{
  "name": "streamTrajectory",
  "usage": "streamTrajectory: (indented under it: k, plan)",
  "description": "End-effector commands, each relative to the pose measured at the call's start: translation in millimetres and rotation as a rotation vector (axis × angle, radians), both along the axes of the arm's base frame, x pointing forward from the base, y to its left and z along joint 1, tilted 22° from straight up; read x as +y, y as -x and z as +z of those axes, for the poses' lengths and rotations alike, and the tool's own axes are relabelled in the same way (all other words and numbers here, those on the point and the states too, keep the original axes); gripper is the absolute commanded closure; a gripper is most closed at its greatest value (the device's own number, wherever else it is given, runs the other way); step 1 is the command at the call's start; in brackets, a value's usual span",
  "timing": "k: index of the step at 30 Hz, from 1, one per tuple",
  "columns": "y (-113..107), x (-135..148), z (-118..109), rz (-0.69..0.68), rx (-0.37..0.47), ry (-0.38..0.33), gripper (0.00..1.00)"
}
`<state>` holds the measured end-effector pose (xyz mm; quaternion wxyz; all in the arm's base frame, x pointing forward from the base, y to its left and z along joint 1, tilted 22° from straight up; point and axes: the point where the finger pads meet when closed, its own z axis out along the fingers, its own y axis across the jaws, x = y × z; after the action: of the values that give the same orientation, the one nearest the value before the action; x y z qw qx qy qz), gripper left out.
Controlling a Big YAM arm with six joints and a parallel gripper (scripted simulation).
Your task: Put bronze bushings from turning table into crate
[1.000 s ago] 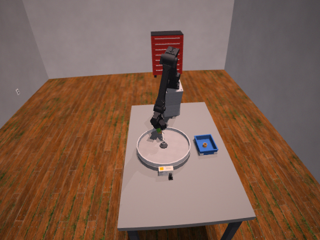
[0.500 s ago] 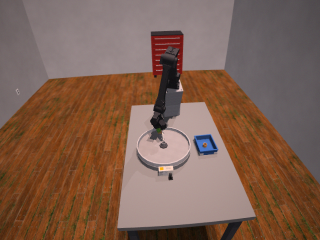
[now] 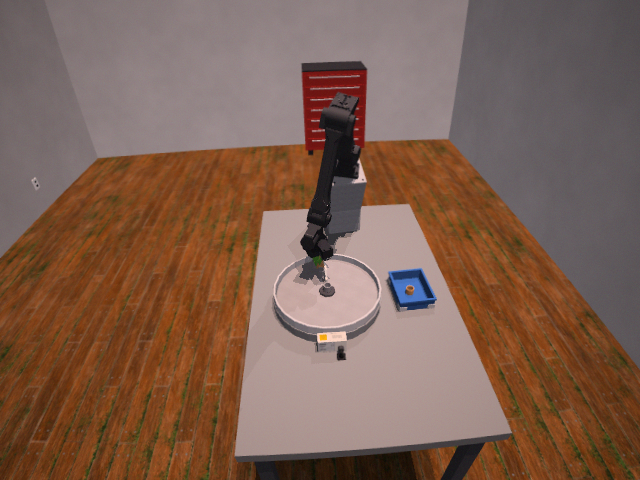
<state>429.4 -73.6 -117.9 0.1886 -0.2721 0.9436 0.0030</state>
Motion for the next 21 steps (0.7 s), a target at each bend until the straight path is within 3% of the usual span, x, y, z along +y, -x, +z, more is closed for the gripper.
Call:
streamTrajectory:
  k: [1,21]
  plan:
    - [-9.7,2.3,12.0,-0.003,-0.025,0.003,0.87]
    - [-10.7,3.3,13.6,-0.001,-0.028,0.004,0.87]
